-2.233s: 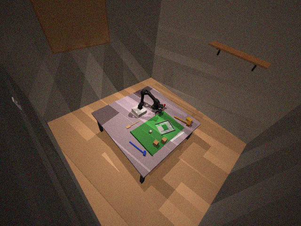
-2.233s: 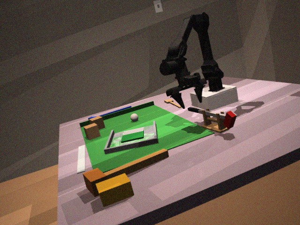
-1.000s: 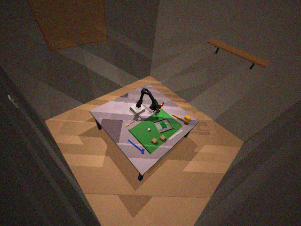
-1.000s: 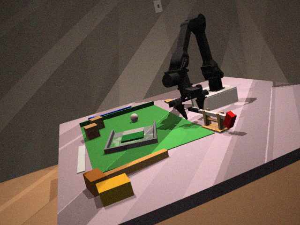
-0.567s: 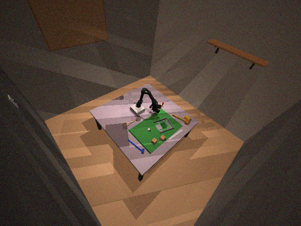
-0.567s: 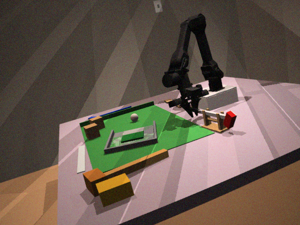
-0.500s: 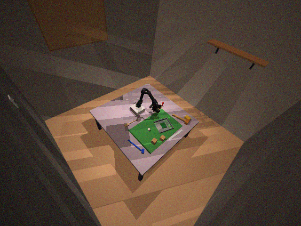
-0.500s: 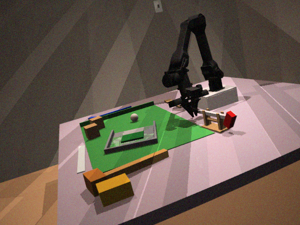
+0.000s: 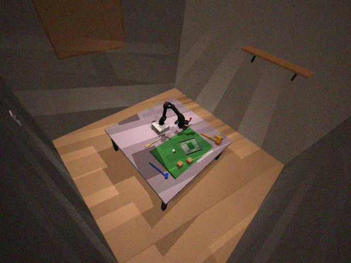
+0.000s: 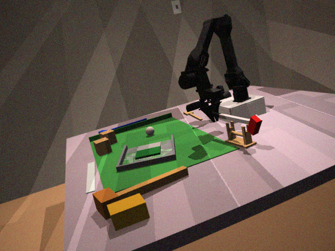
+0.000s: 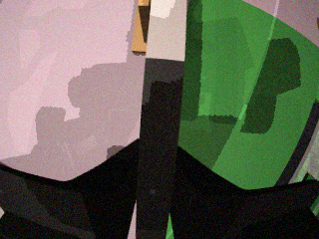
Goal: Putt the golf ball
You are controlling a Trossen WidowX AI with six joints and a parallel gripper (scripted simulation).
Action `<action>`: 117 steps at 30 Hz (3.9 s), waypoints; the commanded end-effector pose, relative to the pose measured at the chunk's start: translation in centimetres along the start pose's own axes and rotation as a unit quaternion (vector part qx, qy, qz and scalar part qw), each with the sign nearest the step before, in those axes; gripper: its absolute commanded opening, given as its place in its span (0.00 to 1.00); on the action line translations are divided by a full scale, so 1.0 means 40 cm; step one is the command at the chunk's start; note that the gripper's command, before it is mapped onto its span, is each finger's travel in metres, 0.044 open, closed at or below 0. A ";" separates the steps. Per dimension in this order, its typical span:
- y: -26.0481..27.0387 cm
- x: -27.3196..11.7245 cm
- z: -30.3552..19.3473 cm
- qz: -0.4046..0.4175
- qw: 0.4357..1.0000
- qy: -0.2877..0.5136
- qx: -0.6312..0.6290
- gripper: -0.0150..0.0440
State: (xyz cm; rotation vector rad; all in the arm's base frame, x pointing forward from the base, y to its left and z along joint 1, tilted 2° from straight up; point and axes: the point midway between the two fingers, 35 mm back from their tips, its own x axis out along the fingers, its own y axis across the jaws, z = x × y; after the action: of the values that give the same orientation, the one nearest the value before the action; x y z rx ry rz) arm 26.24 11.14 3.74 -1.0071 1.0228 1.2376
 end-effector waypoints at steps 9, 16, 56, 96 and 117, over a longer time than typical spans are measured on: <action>0.004 -0.156 0.042 -0.010 1.000 -0.009 -0.003 0.25; -0.015 -0.152 -0.001 -0.011 0.999 0.006 0.049 0.25; -0.009 -0.401 -0.484 -0.024 0.738 0.103 0.666 0.25; 0.104 -0.390 -0.667 -0.007 0.512 0.137 0.848 0.25; 0.102 -0.338 -0.681 -0.006 0.514 0.136 0.847 0.25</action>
State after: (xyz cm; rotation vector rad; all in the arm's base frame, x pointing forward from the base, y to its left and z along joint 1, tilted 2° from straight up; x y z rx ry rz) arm 19.95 -18.20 9.98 0.4572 1.7353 -0.3708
